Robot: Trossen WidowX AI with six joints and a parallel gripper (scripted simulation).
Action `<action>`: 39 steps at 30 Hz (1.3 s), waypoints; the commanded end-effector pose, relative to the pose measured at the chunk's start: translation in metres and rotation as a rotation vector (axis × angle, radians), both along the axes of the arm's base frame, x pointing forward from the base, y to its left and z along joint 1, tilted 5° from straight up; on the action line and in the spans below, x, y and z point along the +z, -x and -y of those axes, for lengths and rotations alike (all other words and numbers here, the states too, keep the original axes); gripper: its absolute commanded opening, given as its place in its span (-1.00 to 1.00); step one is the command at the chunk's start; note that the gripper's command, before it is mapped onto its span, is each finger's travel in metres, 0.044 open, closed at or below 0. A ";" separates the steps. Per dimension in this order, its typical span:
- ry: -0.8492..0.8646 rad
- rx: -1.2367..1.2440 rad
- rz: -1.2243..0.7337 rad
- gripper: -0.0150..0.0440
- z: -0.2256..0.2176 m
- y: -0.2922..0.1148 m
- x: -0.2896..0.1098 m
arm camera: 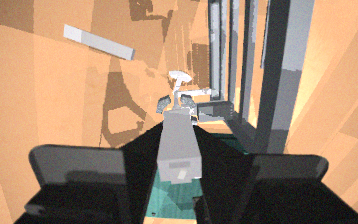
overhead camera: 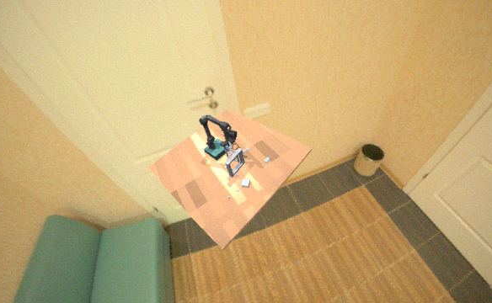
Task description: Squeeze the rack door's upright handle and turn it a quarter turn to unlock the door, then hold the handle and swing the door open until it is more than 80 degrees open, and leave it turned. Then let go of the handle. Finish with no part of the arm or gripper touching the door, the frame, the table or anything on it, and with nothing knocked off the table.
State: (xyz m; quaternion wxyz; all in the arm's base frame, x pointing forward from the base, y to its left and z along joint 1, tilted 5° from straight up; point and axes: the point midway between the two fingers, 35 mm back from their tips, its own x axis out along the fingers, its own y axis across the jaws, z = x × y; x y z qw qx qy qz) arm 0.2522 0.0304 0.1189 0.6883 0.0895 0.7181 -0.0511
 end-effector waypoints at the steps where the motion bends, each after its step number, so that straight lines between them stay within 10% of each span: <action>1: -0.001 -0.042 -0.004 -0.46 -0.004 -0.002 0.001; 12: -0.001 -0.042 -0.004 -0.46 -0.004 -0.002 0.001; 23: -0.001 -0.042 -0.004 0.46 -0.004 -0.002 0.001; 39: -0.001 -0.042 -0.004 0.46 -0.003 -0.004 0.018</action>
